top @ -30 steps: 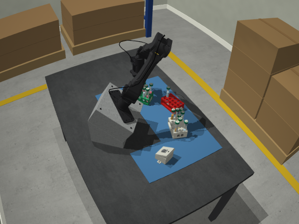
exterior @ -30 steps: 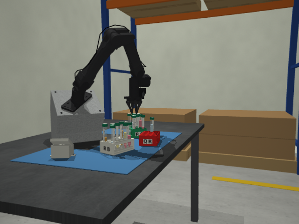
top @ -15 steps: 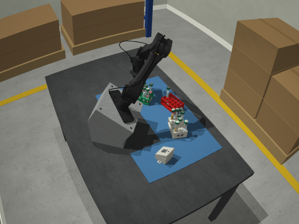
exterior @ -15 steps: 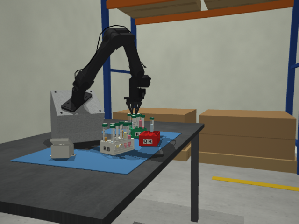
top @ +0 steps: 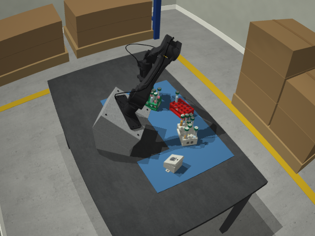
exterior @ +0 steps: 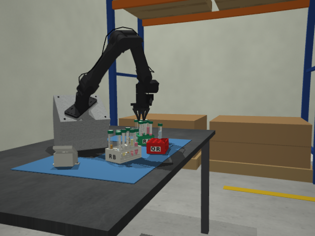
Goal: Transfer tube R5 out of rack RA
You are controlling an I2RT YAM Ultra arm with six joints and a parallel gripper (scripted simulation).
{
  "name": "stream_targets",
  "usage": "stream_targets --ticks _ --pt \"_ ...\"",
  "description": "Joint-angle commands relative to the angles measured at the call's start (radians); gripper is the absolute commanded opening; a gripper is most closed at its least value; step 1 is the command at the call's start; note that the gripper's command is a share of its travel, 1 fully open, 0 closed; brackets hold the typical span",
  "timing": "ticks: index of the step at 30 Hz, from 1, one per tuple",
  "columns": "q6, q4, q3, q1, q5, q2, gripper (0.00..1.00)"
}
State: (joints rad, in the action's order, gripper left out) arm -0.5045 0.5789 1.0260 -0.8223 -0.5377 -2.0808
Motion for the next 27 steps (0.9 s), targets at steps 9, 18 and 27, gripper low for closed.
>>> stream_targets --ticks 9,18,27 --pt "-0.016 -0.035 0.003 -0.011 0.0 0.003 0.3" --pt "-0.015 -0.033 0.007 -0.013 0.001 0.015 0.0" --pt "-0.015 -0.033 0.007 -0.013 0.001 0.015 0.0"
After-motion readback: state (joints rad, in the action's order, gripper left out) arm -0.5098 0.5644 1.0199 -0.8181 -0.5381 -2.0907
